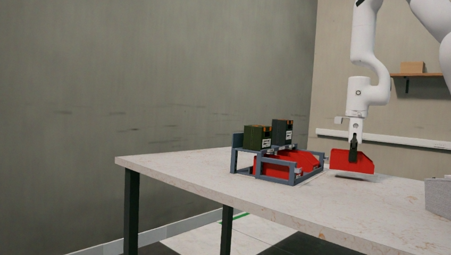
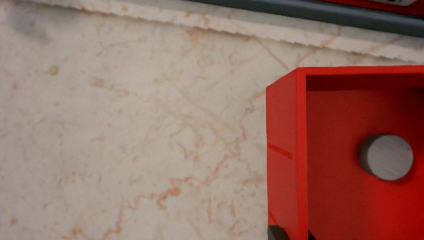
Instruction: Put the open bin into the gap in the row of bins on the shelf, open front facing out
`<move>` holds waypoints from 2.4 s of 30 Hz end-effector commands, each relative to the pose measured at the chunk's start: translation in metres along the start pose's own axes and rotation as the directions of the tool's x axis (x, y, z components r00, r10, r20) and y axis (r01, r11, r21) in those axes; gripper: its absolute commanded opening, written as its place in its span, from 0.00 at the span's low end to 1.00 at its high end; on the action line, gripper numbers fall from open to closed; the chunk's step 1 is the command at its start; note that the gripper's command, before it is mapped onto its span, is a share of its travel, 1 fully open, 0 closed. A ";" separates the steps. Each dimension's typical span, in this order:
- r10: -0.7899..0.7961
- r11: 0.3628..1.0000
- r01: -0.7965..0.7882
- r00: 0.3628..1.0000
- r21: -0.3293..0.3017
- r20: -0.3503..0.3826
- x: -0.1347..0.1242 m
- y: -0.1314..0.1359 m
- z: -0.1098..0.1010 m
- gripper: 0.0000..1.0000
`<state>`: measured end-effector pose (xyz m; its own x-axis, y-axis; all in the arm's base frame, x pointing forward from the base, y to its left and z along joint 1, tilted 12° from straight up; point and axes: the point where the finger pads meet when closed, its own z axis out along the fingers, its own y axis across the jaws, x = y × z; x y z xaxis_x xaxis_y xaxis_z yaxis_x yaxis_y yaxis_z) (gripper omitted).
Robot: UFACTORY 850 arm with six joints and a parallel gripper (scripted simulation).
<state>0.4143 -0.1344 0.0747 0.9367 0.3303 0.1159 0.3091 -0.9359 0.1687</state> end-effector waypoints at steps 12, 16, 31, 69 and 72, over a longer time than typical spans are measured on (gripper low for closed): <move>0.141 0.990 -0.141 0.990 -0.001 -0.002 0.003 -0.011 0.000 0.00; 0.176 0.984 -0.176 0.984 -0.001 -0.002 0.003 -0.014 0.000 0.00; 0.176 0.984 -0.176 0.984 -0.001 -0.002 0.007 -0.029 0.001 0.00; 0.176 0.984 -0.176 0.984 -0.001 -0.002 0.014 -0.058 0.002 0.00; 0.176 0.984 -0.176 0.984 -0.001 -0.002 0.014 -0.058 0.002 0.00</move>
<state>0.4098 -0.0762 0.0640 0.9764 0.1607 0.1441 0.1397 -0.9794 0.1460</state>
